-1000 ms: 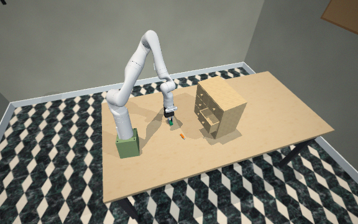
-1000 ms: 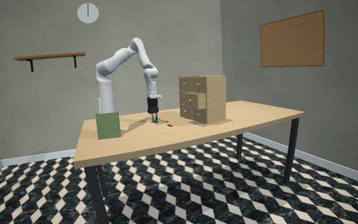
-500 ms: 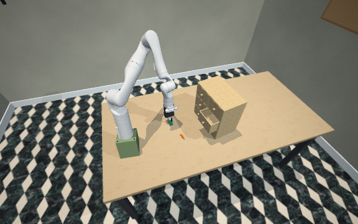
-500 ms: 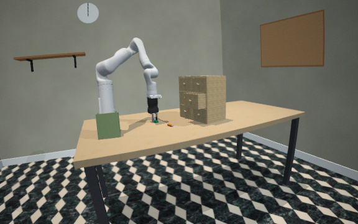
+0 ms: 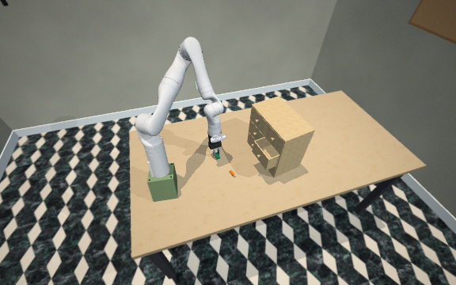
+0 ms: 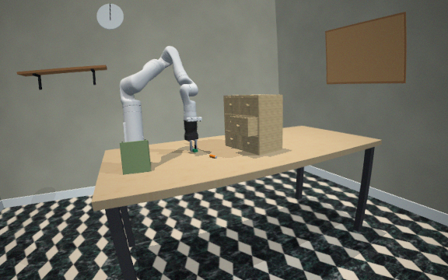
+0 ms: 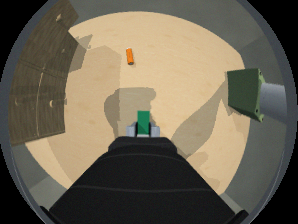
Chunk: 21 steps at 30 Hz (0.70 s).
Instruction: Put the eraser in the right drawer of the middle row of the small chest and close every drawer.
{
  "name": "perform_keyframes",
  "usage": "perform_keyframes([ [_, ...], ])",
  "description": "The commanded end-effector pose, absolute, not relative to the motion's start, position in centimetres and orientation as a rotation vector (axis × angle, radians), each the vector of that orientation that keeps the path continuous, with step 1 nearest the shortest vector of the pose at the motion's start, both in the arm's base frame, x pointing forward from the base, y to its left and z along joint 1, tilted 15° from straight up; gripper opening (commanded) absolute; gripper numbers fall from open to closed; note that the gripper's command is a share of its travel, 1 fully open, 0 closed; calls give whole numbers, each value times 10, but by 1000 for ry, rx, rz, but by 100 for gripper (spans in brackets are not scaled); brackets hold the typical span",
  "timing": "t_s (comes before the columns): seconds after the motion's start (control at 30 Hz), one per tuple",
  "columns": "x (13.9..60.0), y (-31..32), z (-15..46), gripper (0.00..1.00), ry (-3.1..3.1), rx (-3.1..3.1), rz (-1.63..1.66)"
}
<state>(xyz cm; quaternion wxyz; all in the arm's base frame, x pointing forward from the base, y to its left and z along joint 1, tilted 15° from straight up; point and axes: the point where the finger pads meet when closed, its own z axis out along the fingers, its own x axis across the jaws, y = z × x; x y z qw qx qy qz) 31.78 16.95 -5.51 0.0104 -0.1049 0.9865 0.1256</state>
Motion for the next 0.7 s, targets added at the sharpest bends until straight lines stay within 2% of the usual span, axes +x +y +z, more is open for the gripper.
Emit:
perform_keyframes([
  [0.0, 320, 170, -46, 45, 3069, -326, 400],
  [0.67, 320, 154, 16, 45, 3069, -326, 400],
])
